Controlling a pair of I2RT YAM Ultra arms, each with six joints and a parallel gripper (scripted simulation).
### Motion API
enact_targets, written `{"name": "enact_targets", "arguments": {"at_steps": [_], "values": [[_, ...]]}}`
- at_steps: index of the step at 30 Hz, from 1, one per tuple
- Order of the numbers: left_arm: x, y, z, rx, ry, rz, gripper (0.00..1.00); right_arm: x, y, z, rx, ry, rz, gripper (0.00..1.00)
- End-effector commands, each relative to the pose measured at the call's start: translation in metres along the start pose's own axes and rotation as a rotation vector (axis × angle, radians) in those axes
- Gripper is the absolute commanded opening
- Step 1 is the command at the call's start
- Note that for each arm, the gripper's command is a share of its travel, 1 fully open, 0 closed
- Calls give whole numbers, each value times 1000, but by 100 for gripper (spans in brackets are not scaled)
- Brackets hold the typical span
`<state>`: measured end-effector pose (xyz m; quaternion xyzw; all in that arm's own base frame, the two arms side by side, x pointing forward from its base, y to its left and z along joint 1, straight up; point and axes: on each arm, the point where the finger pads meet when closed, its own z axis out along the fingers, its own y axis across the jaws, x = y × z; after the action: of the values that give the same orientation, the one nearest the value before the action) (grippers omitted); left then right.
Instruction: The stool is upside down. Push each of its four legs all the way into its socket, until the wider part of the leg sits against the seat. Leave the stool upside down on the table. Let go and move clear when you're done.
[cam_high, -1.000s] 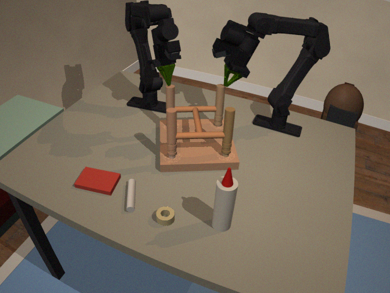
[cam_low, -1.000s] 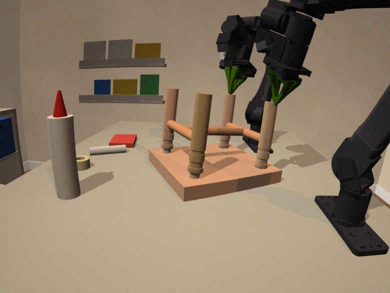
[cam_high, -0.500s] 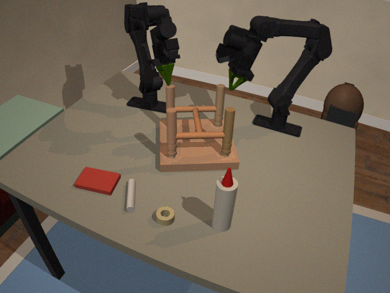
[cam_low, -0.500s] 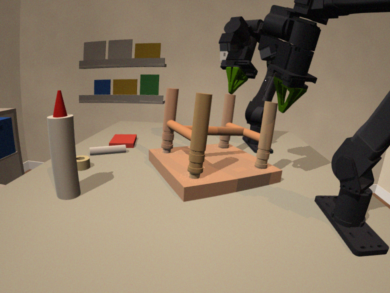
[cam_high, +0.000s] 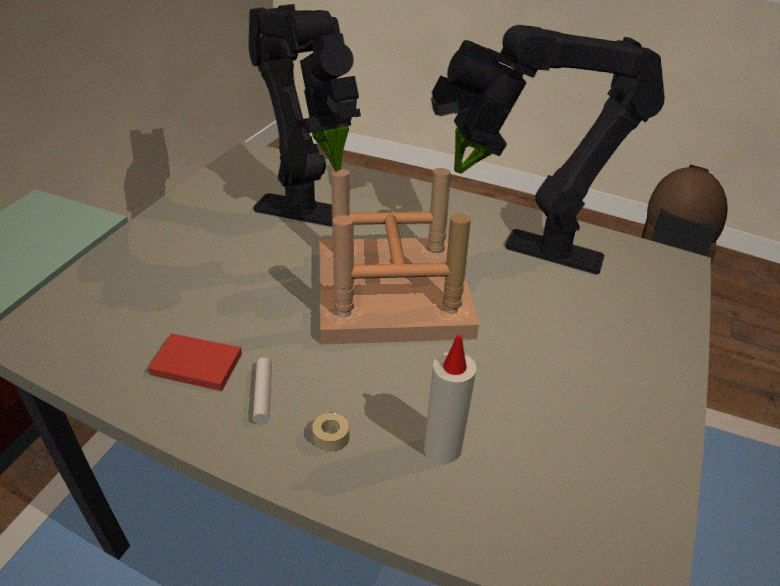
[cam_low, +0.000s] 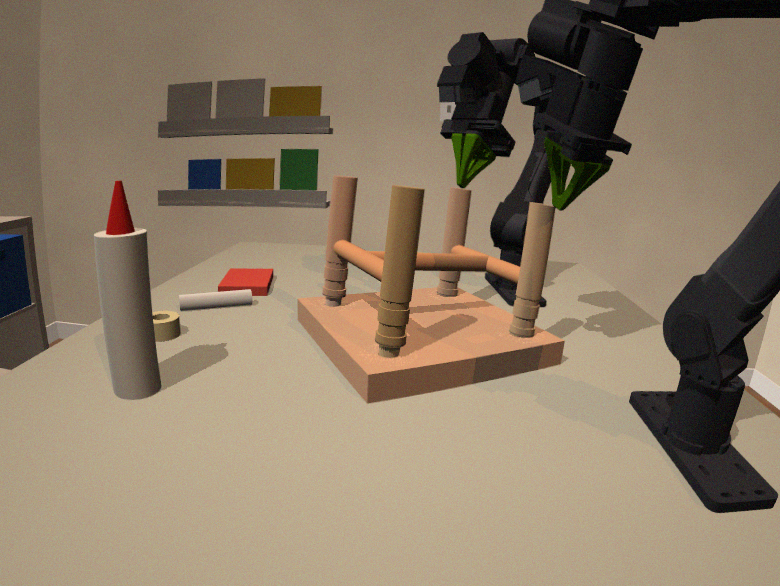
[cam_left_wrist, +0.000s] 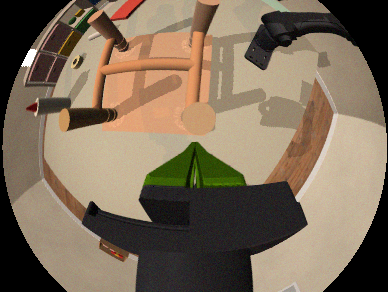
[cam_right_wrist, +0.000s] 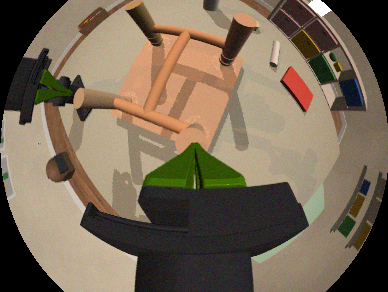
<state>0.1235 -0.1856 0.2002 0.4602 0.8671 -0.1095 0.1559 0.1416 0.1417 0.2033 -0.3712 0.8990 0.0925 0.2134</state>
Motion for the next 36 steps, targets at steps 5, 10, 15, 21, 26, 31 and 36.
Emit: {"name": "enact_targets", "arguments": {"at_steps": [5, 10, 15, 21, 26, 31, 36], "values": [[-2, 0, -28, 4, 3, -2, 0, -5, -2, -10, 8, -23, 3, 0], [-14, 1, -33, 3, -20, -3, 0, -5, -2, -10, 8, -23, 3, 0], [-12, 0, -49, 3, -22, -1, 0, -5, -2, -10, 8, -23, 3, 0], [4, -6, -38, 12, 14, 17, 0, -5, -2, -10, 8, -23, 3, 0], [-7, -1, -47, 4, -19, 1, 0, -5, -2, -10, 8, -23, 3, 0], [-7, 0, -47, 1, -20, -4, 0, -4, -3, -17, 8, -15, 6, 0], [-7, 0, -47, 1, -20, -4, 0, -7, -4, -19, 10, -27, 9, 0]]}}
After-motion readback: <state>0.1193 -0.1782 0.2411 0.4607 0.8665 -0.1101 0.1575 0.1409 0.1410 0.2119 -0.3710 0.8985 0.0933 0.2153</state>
